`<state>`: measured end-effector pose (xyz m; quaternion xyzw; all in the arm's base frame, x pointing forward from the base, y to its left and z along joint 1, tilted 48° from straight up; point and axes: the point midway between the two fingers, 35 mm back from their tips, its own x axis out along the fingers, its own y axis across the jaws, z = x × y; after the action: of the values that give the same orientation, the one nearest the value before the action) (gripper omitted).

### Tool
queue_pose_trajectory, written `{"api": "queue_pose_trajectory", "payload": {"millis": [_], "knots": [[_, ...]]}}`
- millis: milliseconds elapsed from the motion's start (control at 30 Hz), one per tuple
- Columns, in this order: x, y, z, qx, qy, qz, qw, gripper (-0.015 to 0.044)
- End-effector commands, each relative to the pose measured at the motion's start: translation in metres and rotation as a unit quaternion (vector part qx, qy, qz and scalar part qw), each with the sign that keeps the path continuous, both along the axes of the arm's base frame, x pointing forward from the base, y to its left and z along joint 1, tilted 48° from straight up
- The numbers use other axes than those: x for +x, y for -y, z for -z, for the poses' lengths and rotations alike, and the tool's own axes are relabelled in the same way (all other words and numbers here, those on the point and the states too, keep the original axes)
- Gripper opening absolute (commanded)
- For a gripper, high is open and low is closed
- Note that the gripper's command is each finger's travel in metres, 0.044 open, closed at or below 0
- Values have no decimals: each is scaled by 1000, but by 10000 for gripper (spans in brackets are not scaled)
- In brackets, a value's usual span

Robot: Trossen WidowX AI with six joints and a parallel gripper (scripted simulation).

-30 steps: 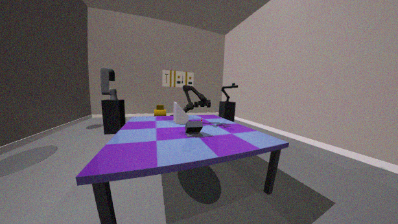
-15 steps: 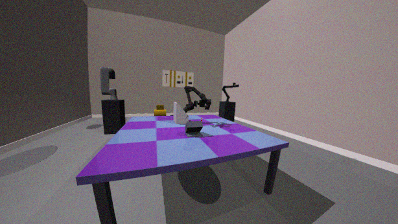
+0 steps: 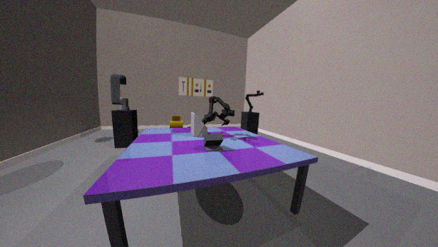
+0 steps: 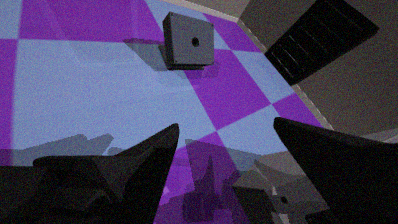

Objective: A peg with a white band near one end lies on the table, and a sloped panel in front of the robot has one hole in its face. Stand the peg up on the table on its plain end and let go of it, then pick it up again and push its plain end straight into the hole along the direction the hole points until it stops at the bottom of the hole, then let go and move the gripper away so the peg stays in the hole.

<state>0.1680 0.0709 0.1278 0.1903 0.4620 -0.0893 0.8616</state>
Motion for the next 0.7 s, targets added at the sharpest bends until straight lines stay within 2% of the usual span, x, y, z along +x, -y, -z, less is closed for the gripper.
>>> {"api": "queue_pose_trajectory", "payload": {"millis": [0,333,667], "knots": [[-3,-4,9,3,-69,-33,997,440],[-8,-16,21,63,-196,-98,974,440],[-3,-29,17,180,-272,-150,933,440]]}}
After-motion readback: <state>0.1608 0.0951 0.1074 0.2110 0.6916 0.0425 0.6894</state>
